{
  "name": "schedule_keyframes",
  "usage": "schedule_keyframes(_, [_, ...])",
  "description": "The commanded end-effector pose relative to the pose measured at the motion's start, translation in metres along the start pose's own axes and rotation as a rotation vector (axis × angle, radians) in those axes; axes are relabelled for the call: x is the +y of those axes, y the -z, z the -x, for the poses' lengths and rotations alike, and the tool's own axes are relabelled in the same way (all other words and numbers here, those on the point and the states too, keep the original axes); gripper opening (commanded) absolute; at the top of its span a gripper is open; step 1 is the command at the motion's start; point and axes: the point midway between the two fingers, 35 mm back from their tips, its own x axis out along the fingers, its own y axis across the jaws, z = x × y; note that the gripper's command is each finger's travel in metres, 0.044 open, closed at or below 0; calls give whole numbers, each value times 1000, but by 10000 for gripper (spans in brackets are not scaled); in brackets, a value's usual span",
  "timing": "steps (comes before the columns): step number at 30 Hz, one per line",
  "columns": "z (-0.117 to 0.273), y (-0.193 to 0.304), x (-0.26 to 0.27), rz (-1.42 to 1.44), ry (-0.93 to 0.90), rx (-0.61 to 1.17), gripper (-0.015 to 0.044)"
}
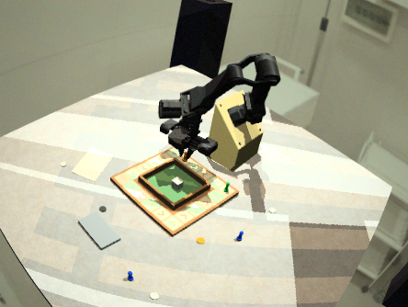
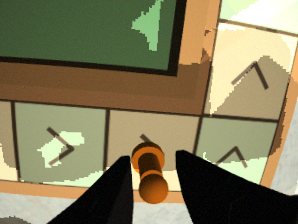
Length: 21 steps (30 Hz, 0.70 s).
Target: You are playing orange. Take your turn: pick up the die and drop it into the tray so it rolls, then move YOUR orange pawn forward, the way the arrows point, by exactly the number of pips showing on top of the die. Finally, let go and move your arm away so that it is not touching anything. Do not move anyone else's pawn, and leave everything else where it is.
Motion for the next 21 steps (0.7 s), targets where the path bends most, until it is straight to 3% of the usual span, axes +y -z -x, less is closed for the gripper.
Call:
schedule_keyframes(1, [-2, 2, 2, -8, -8, 2, 49])
schedule_keyframes(12, [1, 1, 1, -8, -6, 1, 0])
schedule_keyframes(21, [49, -8, -8, -11, 8, 1, 0])
